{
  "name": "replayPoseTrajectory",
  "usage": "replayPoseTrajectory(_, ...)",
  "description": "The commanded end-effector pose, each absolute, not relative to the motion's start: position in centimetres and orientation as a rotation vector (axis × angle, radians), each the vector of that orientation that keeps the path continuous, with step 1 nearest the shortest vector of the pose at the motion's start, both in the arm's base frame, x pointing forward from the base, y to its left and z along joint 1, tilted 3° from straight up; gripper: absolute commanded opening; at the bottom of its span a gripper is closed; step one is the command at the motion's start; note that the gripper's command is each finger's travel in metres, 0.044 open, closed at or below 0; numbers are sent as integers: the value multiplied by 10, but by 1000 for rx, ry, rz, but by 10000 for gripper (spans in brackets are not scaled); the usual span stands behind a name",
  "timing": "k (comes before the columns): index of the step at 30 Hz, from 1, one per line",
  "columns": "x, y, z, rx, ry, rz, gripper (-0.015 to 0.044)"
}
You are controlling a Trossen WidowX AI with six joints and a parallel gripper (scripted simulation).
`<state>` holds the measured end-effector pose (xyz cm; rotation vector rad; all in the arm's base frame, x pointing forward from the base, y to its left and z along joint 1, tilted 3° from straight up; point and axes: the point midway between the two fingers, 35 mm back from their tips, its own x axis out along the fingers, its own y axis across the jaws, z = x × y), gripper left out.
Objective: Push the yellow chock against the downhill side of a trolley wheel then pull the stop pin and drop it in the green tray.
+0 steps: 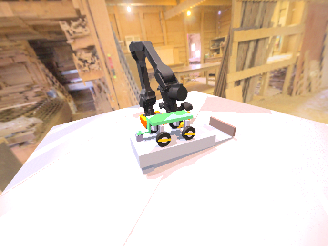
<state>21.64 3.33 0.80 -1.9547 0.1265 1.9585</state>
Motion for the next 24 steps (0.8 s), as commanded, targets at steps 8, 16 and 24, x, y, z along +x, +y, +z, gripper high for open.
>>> replayPoseTrajectory(8,217,34,8,-1955,126,1958,340)
replayPoseTrajectory(16,215,32,30,-1949,118,1965,340)
replayPoseTrajectory(24,214,31,53,-1948,117,1965,440)
